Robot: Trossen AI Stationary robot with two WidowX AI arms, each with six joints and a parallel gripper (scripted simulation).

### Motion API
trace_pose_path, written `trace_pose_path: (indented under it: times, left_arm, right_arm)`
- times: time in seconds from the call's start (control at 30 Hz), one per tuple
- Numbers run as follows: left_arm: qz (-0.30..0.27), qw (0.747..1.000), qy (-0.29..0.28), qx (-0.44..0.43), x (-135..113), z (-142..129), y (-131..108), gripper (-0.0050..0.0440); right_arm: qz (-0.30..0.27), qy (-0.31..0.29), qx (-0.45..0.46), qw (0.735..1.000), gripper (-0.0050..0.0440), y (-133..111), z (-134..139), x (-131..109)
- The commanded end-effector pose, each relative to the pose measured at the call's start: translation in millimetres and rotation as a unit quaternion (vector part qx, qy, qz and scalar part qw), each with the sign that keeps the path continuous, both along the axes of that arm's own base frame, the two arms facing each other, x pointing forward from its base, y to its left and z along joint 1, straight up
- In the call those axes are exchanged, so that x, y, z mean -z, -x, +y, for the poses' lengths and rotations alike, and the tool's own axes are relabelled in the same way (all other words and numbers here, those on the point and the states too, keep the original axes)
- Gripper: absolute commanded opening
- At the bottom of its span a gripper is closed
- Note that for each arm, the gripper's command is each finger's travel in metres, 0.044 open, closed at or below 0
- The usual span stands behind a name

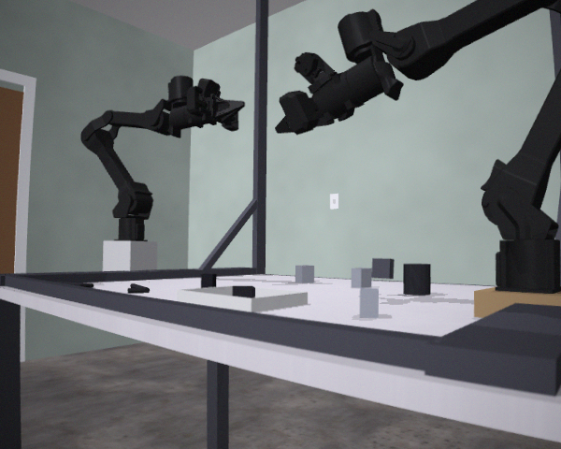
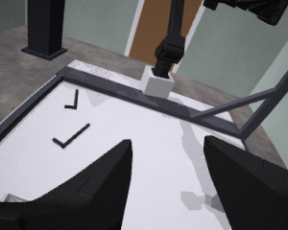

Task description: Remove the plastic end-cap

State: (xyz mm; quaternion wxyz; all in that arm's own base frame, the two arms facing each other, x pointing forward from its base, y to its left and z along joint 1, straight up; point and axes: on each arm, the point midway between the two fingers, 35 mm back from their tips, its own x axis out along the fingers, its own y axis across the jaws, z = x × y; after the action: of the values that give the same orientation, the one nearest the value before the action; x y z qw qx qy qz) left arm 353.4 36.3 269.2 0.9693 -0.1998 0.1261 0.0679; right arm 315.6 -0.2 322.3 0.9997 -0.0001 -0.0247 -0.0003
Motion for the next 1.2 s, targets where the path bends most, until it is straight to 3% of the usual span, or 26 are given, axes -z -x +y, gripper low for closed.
trace_pose_path:
  times: [0.0, 0.2, 0.37, 1.17]
  left_arm:
    - [-0.064, 0.994, -0.082, 0.031, -26.8, -15.0, 14.7, 0.0197]
    - [-0.145, 0.969, -0.19, 0.058, -54.0, -33.8, 37.2, 0.0197]
    - [-0.167, 0.959, -0.22, 0.06, -62.4, -37.4, 43.3, 0.0197]
    - [-0.156, 0.966, -0.2, 0.061, -58.9, -36.0, 38.8, 0.0197]
  right_arm:
    - [-0.006, 0.0, 0.001, 1.0, 0.0, 0.9, -0.2, -6.3]
    - [-0.007, 0.0, 0.001, 1.0, 0.0, 0.8, -0.1, -6.6]
    - [-0.007, 0.0, 0.001, 1.0, 0.0, 0.8, -0.1, -6.5]
    - [-0.007, 0.0, 0.001, 1.0, 0.0, 0.8, -0.1, -6.6]
